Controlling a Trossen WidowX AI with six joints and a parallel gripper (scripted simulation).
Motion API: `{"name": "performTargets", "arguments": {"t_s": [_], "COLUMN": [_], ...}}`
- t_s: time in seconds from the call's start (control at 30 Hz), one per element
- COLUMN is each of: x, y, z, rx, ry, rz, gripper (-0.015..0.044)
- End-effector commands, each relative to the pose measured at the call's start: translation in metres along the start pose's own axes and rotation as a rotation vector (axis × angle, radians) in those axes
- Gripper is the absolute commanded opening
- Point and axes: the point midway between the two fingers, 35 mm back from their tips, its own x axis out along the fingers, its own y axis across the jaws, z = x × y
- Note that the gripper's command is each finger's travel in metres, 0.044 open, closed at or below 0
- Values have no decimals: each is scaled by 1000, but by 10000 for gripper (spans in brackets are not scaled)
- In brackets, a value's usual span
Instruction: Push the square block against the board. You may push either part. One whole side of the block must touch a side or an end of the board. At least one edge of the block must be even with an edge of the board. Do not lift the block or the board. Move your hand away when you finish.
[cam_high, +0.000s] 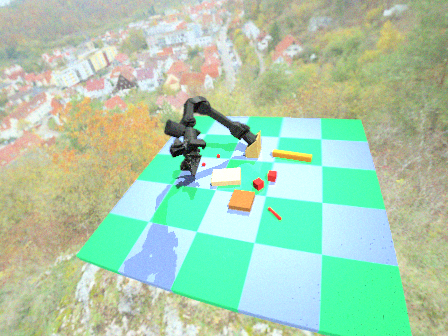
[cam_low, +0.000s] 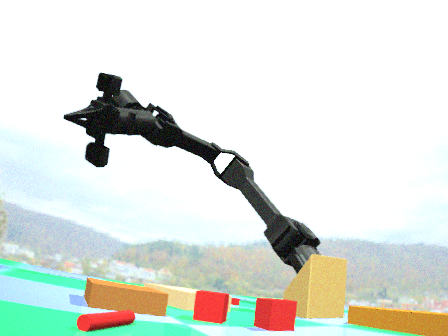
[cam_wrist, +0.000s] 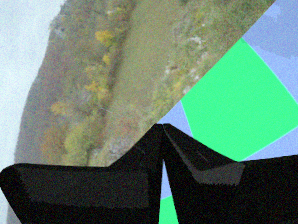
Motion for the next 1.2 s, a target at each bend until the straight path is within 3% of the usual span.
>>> {"name": "performTargets", "arguments": {"t_s": [0.0, 0.57, 1.17], "x": [12, 43, 52], "y": [-2, -17, -40], "z": [-21, -111, -199], "rx": [-91, -504, -973], "ry": [63, 354, 689], "rz": [-38, -154, -193], "gripper": [0, 0, 0]}}
